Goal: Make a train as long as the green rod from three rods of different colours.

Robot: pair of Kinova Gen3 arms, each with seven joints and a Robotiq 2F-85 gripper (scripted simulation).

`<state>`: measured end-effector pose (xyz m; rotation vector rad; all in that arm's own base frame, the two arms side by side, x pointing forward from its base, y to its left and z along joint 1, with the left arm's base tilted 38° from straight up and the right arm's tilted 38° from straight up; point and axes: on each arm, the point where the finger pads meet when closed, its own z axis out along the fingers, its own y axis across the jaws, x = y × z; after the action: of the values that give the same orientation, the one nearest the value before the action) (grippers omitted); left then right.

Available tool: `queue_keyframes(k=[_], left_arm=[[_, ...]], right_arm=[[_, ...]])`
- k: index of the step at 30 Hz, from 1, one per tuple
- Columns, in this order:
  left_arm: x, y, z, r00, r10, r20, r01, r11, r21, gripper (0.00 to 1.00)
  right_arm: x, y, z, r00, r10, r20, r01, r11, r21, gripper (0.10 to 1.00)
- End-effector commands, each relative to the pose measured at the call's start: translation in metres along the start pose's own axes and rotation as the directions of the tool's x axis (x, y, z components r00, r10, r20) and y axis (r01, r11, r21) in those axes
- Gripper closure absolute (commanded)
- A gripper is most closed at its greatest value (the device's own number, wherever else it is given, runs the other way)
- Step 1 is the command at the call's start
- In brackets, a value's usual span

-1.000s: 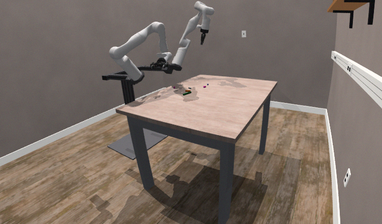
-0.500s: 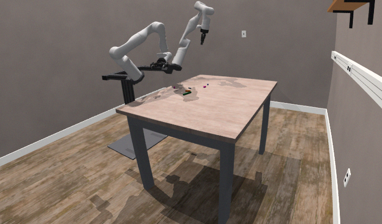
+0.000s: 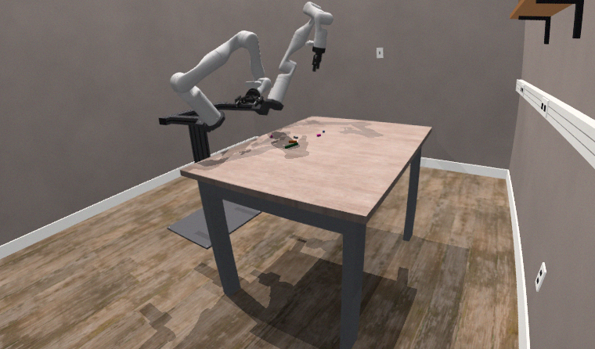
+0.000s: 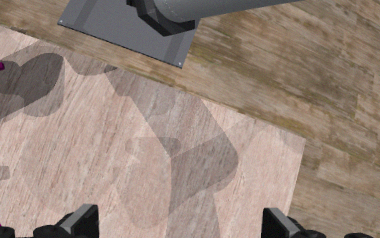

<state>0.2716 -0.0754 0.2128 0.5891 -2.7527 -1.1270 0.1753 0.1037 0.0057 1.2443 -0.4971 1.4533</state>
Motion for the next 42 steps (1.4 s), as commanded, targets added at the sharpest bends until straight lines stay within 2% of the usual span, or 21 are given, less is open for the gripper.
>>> queue_keyframes(k=[1, 6, 10, 12, 16, 19, 23, 27, 29, 32, 37, 42], left_arm=[[-0.004, -0.004, 0.003, 0.999, 0.051, 0.013, -0.051, 0.999, -0.008, 0.001], [-0.014, -0.013, 0.011, 0.983, 0.18, 0.04, -0.179, 0.983, -0.036, 0.001], [-0.023, -0.023, 0.02, 0.949, 0.309, 0.059, -0.305, 0.95, -0.066, 0.001], [-0.023, -0.023, 0.02, 0.949, 0.309, 0.059, -0.305, 0.95, -0.066, 0.001], [-0.033, -0.035, 0.03, 0.888, 0.454, 0.071, -0.446, 0.889, -0.103, 0.001], [-0.041, -0.045, 0.039, 0.819, 0.568, 0.074, -0.556, 0.82, -0.134, 0.001], [-0.051, -0.061, 0.052, 0.695, 0.716, 0.067, -0.698, 0.694, -0.176, 0.001], [-0.059, -0.08, 0.066, 0.534, 0.844, 0.048, -0.82, 0.531, -0.213, 0.001], [-0.059, -0.08, 0.066, 0.534, 0.844, 0.048, -0.82, 0.531, -0.213, 0.001], [-0.064, -0.095, 0.078, 0.393, 0.919, 0.027, -0.891, 0.388, -0.236, 0.001], [-0.069, -0.122, 0.098, 0.135, 0.991, -0.015, -0.957, 0.126, -0.26, 0.001], [-0.07, -0.149, 0.118, -0.127, 0.99, -0.057, -0.954, -0.138, -0.268, 0.001]], right_arm=[[0.002, -0.002, 0.003, 0.999, 0.004, 0.035, -0.003, 1.0, -0.03, 0.099], [0.004, -0.006, 0.011, 0.993, 0.018, 0.118, -0.005, 0.994, -0.108, 0.099], [0.007, -0.011, 0.02, 0.979, 0.042, 0.199, -0.004, 0.982, -0.19, 0.099], [0.007, -0.011, 0.02, 0.979, 0.042, 0.199, -0.004, 0.982, -0.19, 0.099], [0.01, -0.016, 0.031, 0.954, 0.085, 0.287, 0.002, 0.957, -0.29, 0.099], [0.012, -0.021, 0.042, 0.926, 0.133, 0.353, 0.01, 0.927, -0.375, 0.099], [0.016, -0.027, 0.059, 0.878, 0.216, 0.428, 0.027, 0.87, -0.493, 0.099], [0.019, -0.032, 0.074, 0.831, 0.295, 0.471, 0.045, 0.809, -0.586, 0.099], [0.019, -0.032, 0.074, 0.831, 0.295, 0.471, 0.045, 0.809, -0.586, 0.099], [0.022, -0.037, 0.091, 0.781, 0.381, 0.495, 0.067, 0.737, -0.673, 0.099], [0.025, -0.042, 0.111, 0.725, 0.478, 0.497, 0.094, 0.646, -0.758, 0.099], [0.028, -0.045, 0.131, 0.671, 0.568, 0.477, 0.121, 0.55, -0.826, 0.099]])
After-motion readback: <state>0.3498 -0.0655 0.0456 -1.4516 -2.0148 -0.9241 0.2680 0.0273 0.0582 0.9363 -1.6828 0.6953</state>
